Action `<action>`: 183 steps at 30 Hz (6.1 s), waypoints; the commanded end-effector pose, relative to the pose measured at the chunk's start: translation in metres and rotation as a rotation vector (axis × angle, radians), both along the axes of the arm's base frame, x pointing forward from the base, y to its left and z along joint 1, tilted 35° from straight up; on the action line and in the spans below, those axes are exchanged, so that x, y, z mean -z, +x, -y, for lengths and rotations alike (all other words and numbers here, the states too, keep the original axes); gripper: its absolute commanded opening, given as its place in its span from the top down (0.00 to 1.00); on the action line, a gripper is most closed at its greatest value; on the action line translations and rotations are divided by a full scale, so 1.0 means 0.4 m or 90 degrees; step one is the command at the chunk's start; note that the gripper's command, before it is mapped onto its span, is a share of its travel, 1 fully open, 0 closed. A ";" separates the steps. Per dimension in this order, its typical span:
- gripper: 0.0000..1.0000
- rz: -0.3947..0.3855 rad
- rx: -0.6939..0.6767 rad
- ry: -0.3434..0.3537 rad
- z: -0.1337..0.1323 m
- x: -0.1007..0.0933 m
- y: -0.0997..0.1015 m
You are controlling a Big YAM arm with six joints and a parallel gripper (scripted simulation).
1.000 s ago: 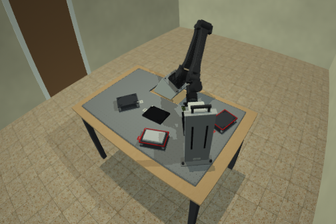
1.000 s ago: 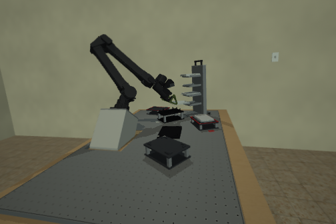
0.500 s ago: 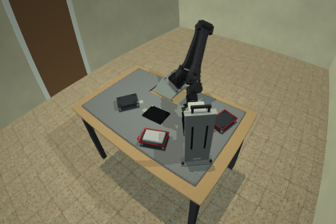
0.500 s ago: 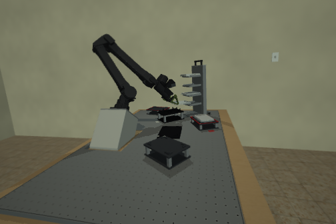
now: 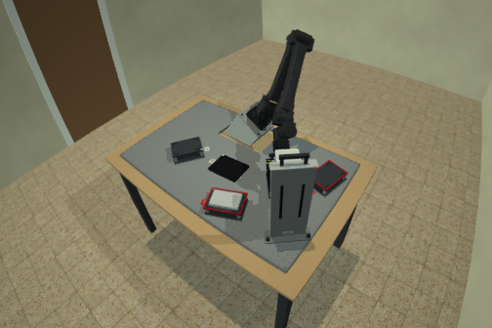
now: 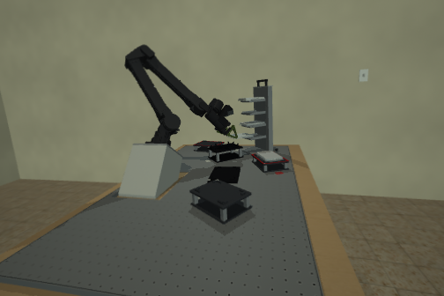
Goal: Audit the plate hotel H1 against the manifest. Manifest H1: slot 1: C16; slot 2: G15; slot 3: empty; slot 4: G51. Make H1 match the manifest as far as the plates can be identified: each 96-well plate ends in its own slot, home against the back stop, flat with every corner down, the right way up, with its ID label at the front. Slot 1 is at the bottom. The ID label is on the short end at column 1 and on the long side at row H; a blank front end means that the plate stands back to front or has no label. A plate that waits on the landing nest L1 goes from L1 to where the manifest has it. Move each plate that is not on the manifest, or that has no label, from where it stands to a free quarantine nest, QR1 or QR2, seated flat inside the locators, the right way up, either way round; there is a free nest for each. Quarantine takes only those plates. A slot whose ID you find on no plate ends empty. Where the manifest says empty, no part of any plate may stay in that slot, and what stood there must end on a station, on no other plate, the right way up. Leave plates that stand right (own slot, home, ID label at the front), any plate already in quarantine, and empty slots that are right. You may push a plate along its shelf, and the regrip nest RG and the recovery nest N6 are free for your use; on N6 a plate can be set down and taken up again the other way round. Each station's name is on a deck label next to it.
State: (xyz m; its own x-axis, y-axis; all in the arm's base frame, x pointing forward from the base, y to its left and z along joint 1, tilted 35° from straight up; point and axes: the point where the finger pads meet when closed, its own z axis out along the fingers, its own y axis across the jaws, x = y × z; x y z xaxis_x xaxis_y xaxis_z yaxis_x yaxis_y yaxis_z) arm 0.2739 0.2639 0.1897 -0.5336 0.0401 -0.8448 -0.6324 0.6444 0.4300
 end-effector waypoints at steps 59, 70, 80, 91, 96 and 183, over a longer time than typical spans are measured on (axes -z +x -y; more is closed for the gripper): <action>0.14 0.034 0.001 0.033 -0.074 -0.085 0.075; 0.14 0.033 0.001 0.032 -0.085 -0.083 0.085; 0.14 0.033 0.001 0.032 -0.097 -0.080 0.097; 0.14 0.032 0.001 0.032 -0.108 -0.078 0.107; 0.14 0.032 0.001 0.032 -0.114 -0.077 0.113; 0.00 0.011 0.000 0.012 0.027 0.046 -0.082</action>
State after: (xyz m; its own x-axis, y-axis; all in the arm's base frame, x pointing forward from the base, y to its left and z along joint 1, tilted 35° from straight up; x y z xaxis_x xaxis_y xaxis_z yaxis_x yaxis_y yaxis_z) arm 0.2482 0.2531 0.1760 -0.5065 0.0636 -0.8599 -0.6405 0.6399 0.4246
